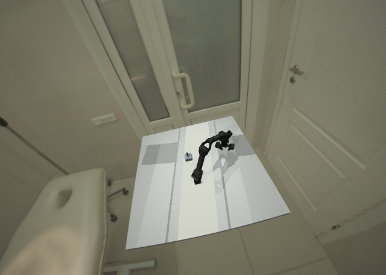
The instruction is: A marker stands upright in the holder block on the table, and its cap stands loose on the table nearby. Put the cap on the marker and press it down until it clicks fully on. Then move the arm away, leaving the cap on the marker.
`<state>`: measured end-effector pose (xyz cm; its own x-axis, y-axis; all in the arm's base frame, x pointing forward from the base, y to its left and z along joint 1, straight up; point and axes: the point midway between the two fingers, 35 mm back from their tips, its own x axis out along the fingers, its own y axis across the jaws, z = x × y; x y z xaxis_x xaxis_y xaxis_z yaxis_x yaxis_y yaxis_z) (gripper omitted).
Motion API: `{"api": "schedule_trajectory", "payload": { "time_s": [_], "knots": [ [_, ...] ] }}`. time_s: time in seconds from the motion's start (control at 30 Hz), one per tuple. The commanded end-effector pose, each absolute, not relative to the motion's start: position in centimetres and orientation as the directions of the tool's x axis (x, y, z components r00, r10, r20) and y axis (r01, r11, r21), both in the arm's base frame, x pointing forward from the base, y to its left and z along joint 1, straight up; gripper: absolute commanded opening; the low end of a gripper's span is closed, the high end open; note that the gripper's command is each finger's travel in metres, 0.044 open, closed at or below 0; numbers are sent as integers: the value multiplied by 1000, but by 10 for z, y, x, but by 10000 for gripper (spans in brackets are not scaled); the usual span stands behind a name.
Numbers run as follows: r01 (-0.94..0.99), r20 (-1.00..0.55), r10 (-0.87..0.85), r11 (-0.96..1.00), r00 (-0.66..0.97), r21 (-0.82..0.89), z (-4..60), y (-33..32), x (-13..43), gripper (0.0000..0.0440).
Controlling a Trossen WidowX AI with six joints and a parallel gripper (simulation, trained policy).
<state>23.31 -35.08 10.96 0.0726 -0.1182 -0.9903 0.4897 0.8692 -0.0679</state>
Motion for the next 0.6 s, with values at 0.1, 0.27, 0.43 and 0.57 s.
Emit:
{"api": "schedule_trajectory", "payload": {
  "time_s": [0.1, 0.27, 0.43, 0.57],
  "knots": [
    [506, -989, -130, 859, 63, -81, 112, -346, 245, 308],
    [517, -989, -135, 852, 58, -86, 114, -342, 255, 309],
    [528, -989, -140, 844, 54, -90, 115, -337, 264, 309],
    [538, -988, -143, 838, 51, -93, 116, -332, 271, 309]
  ]
}}
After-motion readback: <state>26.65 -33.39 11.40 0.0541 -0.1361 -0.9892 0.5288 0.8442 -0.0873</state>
